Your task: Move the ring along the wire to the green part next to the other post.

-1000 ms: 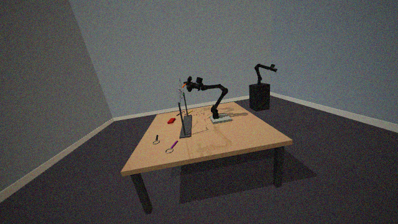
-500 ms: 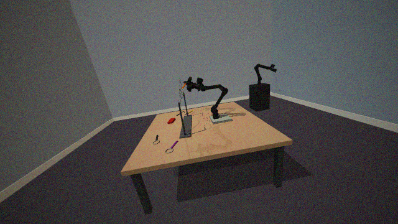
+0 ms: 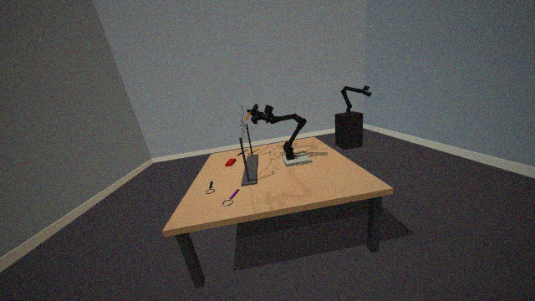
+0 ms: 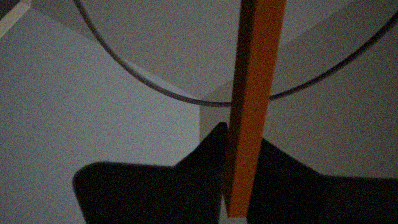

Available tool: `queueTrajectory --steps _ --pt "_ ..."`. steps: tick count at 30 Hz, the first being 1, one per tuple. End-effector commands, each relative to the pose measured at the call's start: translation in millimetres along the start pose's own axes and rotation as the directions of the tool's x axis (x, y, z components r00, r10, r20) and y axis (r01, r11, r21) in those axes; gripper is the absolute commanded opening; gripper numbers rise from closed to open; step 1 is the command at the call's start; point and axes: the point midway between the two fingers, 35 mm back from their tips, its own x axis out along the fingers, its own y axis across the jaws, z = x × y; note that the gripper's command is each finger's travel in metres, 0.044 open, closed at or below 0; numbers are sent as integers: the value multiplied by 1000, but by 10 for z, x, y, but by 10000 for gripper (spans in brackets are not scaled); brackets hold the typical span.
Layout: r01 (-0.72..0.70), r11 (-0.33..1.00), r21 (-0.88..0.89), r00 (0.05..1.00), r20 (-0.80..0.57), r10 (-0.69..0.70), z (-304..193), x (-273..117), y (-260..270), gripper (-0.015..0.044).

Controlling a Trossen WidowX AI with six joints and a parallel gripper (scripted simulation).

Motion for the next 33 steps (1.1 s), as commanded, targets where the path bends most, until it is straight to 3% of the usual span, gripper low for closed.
queueTrajectory --steps 1,18,33 --pt "-7 1000 15 1000 3 7 14 -2 61 -150" --pt "-127 965 229 991 -11 133 57 -82 500 -150" --pt "-275 812 515 950 18 310 267 -265 986 -150"
